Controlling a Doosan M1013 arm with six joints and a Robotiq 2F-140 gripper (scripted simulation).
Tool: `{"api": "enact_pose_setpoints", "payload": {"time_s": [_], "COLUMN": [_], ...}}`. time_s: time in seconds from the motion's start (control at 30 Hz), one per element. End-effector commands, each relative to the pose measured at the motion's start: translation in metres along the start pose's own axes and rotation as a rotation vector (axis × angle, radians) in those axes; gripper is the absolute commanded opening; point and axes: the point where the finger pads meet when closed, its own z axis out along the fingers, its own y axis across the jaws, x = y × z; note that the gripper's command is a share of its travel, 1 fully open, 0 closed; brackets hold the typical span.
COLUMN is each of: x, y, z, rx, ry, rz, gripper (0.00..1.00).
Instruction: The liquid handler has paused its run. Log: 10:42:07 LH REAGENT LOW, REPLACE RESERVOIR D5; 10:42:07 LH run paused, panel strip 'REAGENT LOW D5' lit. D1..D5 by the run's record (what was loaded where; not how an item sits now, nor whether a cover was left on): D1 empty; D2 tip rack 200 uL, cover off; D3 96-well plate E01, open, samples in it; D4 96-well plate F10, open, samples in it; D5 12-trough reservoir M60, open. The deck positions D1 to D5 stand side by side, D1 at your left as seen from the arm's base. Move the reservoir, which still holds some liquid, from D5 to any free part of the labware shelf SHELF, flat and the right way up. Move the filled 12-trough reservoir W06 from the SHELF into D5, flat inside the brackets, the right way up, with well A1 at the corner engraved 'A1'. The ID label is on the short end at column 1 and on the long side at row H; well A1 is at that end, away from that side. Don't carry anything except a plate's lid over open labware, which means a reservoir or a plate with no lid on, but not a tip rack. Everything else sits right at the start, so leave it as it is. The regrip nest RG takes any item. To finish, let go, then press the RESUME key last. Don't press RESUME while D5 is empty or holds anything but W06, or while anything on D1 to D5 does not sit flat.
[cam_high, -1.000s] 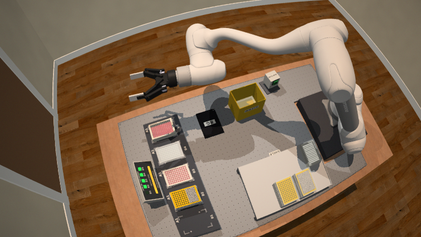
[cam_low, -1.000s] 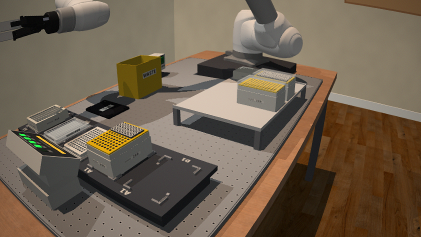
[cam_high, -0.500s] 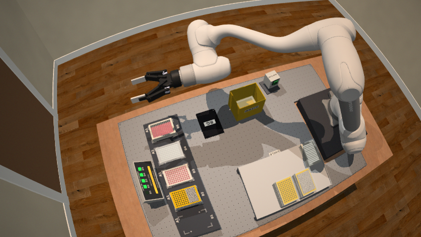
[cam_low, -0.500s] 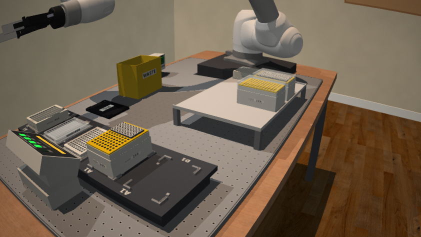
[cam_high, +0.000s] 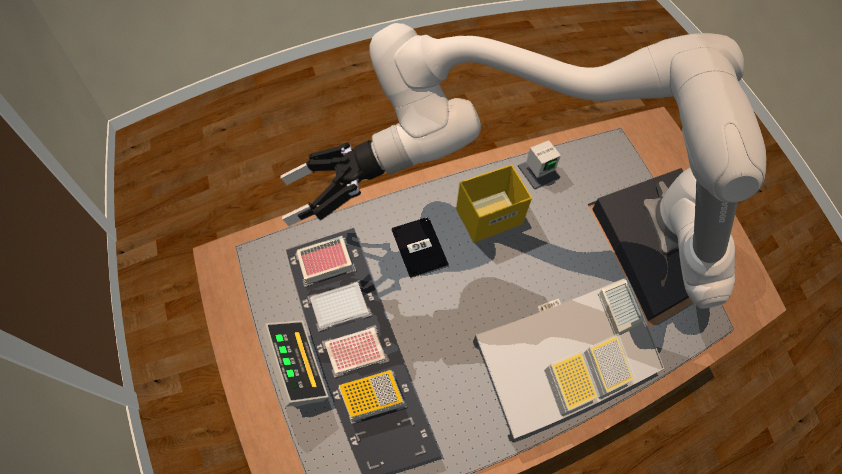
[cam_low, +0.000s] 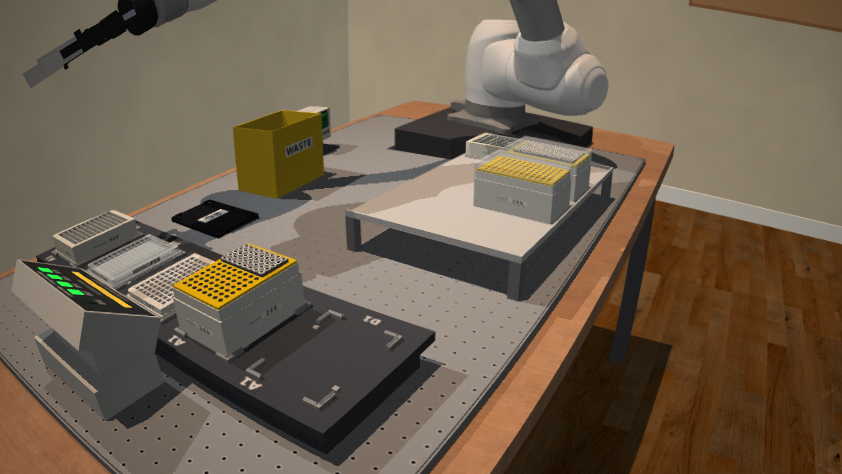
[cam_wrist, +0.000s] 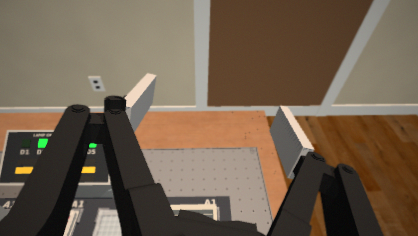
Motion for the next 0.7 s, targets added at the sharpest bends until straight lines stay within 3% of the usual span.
{"api": "enact_pose_setpoints", "payload": {"time_s": [0.0,0.3,0.37,0.67], "x": [-0.007,-0.03,-0.03,-0.052], "y": [-0.011,-0.042,-0.042,-0.072], "z": [-0.009,-0.034,-0.034,-0.058], "rx": [-0.005,-0.015,-0.015,-0.024], "ry": [-0.064,-0.241,-0.241,-0.417], "rz": [-0.013,-0.049,-0.049,-0.084], "gripper": [0.77,0.77,0.77,0.77]}}
